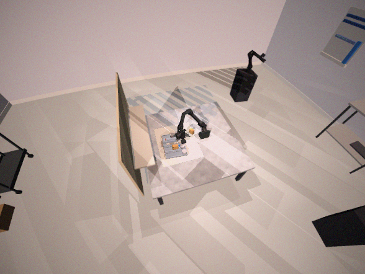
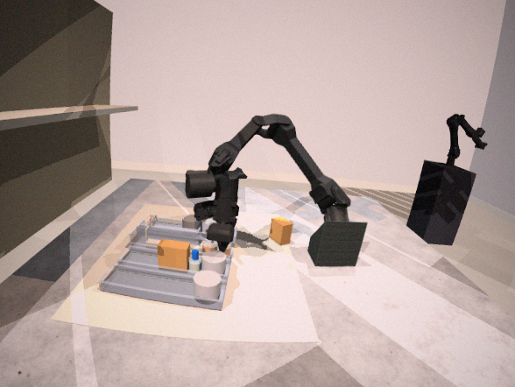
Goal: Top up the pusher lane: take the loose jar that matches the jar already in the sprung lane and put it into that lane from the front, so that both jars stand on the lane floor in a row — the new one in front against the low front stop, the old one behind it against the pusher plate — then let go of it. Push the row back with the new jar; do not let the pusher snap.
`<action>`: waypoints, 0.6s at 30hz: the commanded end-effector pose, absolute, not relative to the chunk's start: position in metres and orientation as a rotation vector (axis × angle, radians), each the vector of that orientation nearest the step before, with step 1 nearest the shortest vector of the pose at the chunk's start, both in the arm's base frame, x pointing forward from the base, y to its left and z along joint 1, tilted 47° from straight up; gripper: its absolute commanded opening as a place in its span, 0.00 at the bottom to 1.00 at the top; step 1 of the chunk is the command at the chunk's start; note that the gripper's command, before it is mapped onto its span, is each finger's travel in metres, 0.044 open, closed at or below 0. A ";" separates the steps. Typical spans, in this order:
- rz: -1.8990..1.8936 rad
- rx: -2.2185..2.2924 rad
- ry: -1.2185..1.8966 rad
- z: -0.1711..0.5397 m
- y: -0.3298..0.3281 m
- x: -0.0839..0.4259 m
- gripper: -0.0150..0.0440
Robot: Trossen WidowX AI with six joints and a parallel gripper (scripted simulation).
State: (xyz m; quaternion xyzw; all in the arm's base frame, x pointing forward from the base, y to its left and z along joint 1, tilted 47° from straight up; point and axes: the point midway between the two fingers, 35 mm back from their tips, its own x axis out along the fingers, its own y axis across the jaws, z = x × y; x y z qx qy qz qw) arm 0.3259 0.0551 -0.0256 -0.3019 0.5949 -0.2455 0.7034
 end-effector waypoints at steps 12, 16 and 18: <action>-0.549 -0.668 1.323 -0.012 0.069 0.322 0.73; -0.548 -0.668 1.323 -0.012 0.069 0.321 0.73; -0.548 -0.668 1.324 -0.013 0.069 0.317 0.73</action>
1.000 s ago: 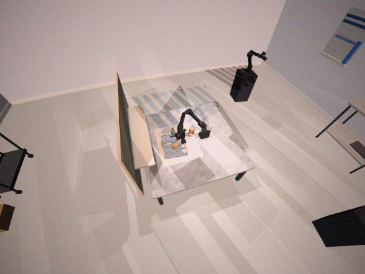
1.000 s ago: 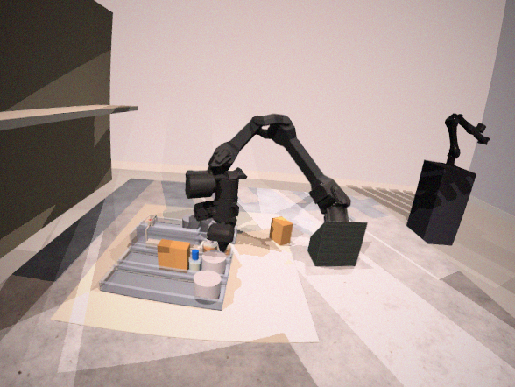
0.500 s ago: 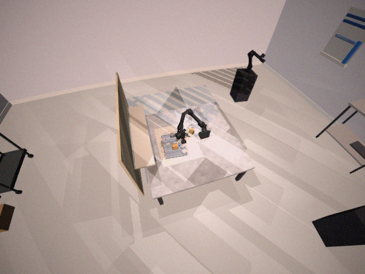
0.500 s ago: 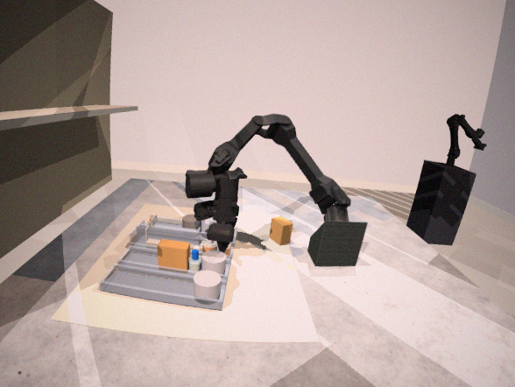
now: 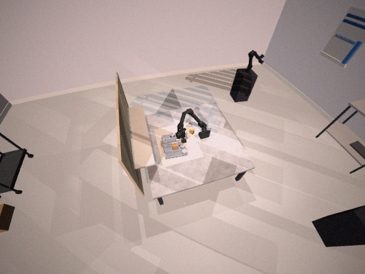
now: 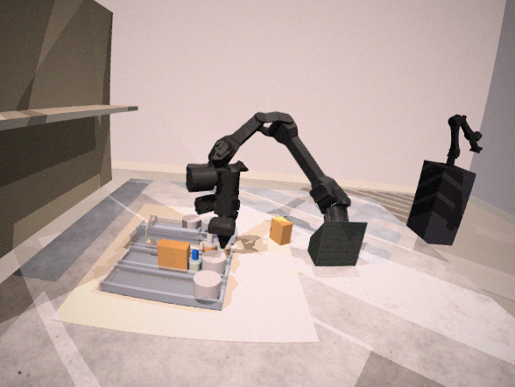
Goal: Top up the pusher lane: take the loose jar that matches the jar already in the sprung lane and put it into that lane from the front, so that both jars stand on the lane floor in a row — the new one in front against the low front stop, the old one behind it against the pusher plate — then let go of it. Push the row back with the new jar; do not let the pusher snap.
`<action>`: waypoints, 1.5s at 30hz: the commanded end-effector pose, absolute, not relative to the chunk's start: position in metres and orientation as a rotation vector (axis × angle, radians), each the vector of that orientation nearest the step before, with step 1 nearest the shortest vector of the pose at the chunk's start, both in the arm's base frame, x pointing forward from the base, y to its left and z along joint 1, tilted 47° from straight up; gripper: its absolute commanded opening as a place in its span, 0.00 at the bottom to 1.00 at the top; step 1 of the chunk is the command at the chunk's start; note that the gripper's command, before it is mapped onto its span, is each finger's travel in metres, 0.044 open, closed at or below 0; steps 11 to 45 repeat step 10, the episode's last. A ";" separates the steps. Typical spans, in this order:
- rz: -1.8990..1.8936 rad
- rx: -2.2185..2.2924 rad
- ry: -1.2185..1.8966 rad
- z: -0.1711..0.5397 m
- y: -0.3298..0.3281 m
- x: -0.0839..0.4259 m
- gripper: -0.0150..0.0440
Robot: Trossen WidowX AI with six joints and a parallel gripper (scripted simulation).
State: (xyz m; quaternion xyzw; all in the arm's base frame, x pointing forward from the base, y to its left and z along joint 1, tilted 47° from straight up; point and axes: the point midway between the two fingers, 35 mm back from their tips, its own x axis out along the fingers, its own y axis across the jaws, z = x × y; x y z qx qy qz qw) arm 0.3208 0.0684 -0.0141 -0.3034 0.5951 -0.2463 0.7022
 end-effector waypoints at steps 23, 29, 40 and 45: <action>-0.546 -0.668 1.326 -0.018 0.067 0.281 0.73; -0.546 -0.668 1.326 -0.018 0.067 0.281 0.73; -0.546 -0.668 1.326 -0.018 0.067 0.281 0.73; -0.546 -0.668 1.326 -0.018 0.067 0.281 0.73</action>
